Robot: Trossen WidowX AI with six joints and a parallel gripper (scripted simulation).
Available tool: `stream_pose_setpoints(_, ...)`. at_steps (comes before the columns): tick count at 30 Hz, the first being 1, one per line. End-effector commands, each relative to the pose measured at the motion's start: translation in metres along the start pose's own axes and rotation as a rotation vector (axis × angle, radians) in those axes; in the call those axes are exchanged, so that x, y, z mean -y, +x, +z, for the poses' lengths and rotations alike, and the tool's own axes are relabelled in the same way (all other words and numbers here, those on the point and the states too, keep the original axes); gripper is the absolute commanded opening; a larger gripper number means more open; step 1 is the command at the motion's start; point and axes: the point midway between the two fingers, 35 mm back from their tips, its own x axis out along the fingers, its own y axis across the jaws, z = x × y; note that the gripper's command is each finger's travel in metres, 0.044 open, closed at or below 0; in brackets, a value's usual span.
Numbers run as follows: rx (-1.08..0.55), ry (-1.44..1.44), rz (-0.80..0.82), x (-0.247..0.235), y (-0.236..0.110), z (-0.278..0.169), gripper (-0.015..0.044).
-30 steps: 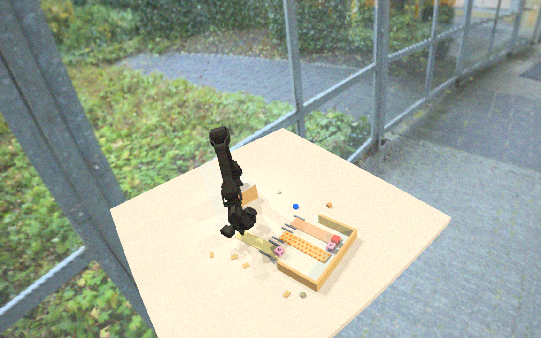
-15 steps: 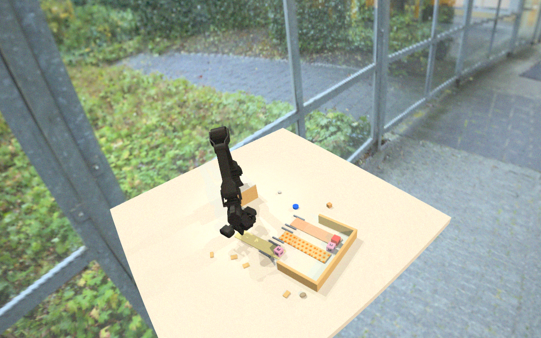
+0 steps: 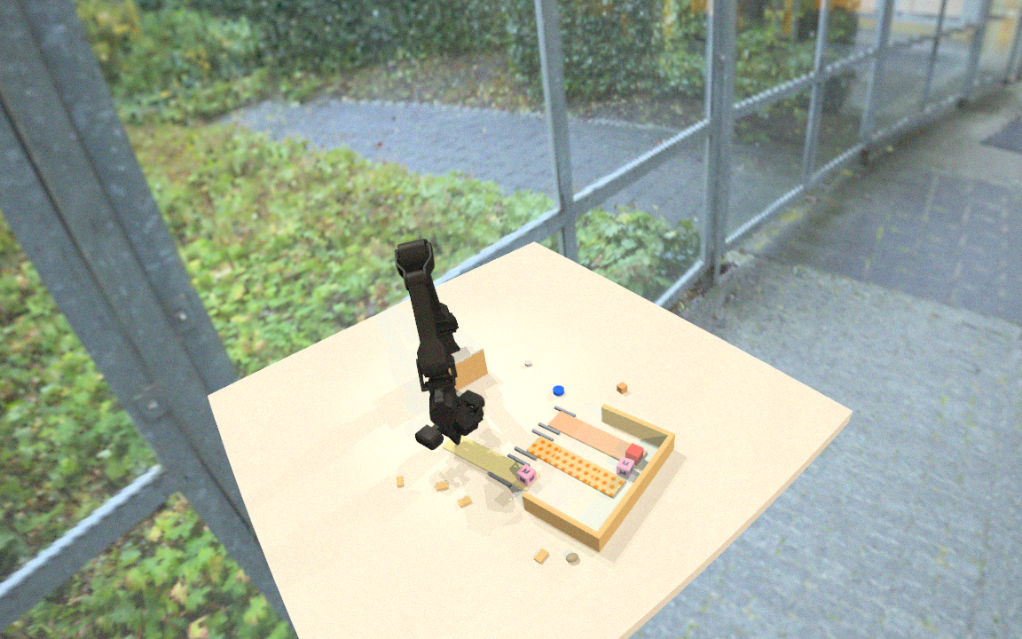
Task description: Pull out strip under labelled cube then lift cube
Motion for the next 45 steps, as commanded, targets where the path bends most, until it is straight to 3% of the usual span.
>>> stream_pose_setpoints(1, -0.03, 0.002, 0.011, -0.004, 0.004, -0.01, 0.0)
stream_pose_setpoints(4, -0.03, 0.002, 0.011, -0.004, 0.004, -0.01, 0.0)
stream_pose_setpoints(9, -0.027, 0.002, 0.01, 0.001, -0.041, 0.003, 0.0)
stream_pose_setpoints(14, -0.029, 0.002, 0.01, 0.001, -0.044, 0.003, 0.0)
stream_pose_setpoints(31, -0.023, 0.06, 0.01, -0.002, -0.05, 0.071, 0.044)
stream_pose_setpoints(45, -0.018, 0.061, 0.01, -0.003, -0.057, 0.122, 0.044)
